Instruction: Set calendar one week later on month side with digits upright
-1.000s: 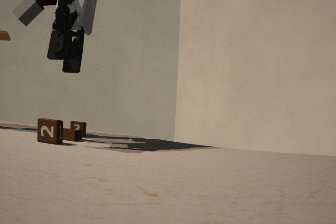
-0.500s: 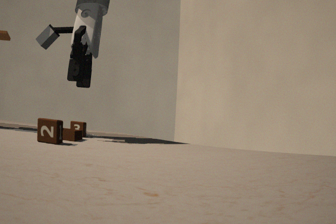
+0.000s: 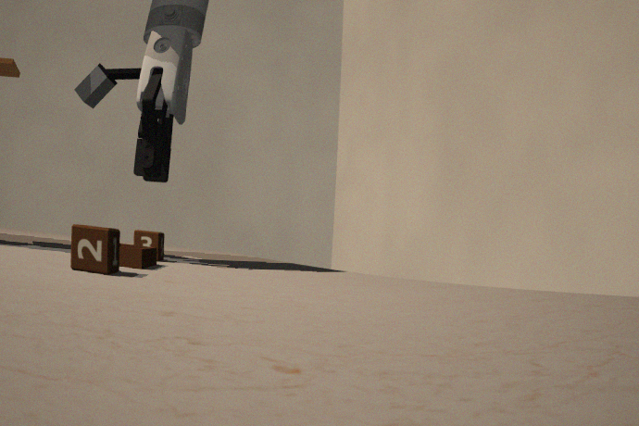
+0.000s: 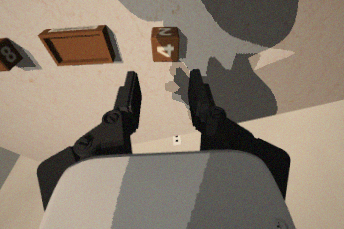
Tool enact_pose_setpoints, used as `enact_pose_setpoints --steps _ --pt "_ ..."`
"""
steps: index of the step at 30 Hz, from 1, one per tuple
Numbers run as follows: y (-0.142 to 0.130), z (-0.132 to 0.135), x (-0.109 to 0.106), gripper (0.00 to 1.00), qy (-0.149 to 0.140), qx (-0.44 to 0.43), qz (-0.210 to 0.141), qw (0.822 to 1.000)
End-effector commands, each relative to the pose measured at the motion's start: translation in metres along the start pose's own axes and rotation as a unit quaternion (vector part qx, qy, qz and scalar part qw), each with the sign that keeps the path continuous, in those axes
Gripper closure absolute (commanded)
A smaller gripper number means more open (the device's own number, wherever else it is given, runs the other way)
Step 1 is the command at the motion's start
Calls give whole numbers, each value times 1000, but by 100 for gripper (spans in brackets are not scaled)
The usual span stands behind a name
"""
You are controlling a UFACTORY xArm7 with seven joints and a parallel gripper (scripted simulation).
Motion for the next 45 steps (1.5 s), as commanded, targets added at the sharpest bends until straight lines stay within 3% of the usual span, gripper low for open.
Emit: enact_pose_setpoints --steps 1,45 --pt "-1 1 -1 51 0 0 -2 1000" --pt "-1 1 9 51 0 0 -2 1000"
Point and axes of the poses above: the point where the finger pads meet when closed, its own x axis out along the fingers, its own z axis across the jaws, y = z × x, the point moved 8 cm from there along -x, back along the fingers, and after that the axes turned 13 degrees about -x, right-handed, at the moved point
